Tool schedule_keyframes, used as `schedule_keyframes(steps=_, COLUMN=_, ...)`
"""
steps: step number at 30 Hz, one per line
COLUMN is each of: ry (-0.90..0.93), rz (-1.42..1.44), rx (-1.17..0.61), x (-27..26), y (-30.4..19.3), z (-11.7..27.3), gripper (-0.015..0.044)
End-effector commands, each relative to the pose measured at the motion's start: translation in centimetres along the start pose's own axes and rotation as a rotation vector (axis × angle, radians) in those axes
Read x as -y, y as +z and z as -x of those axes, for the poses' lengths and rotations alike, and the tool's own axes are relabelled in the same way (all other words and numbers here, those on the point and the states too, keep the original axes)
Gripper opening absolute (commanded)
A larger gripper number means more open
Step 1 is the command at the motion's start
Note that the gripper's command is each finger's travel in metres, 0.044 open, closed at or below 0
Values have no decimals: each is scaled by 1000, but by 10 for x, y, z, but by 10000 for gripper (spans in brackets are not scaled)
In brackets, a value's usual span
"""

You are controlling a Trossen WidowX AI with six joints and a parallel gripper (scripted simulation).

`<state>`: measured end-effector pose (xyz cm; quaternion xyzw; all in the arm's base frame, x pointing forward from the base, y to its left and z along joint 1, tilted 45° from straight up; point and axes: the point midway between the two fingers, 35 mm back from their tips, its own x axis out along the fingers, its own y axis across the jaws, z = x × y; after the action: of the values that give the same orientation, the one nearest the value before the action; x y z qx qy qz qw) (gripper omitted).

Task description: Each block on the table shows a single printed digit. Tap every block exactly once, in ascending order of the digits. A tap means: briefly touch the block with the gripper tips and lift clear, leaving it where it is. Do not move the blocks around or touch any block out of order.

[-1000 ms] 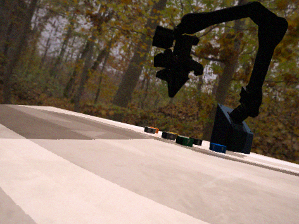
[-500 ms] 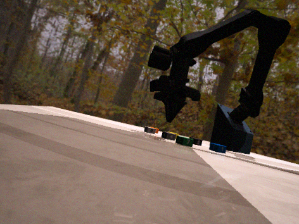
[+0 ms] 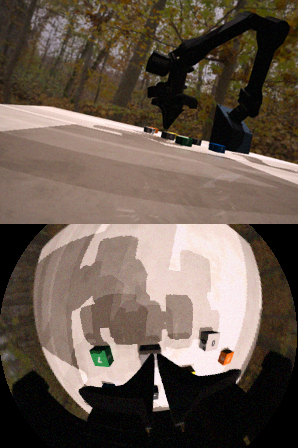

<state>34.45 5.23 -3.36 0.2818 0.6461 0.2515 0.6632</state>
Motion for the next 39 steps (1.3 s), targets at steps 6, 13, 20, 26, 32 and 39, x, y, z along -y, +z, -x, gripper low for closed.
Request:
schedule_keyframes(steps=6, ry=8, rz=-10, rx=-4, x=0, y=-3, z=-14, gripper=20)
schedule_keyframes(steps=13, ry=3, rz=-5, rx=-1, x=0, y=-1, z=-3, gripper=20)
schedule_keyframes(steps=20, ry=6, rz=-10, rx=-4, x=1, y=-2, z=19, gripper=20)
schedule_keyframes(steps=26, ry=3, rz=-10, rx=-4, x=1, y=-2, z=96, gripper=20)
schedule_keyframes(steps=32, ry=3, rz=-10, rx=-5, x=1, y=-9, z=98, gripper=20)
schedule_keyframes(steps=39, ry=3, rz=-14, rx=-8, x=-8, y=-86, z=100, gripper=20)
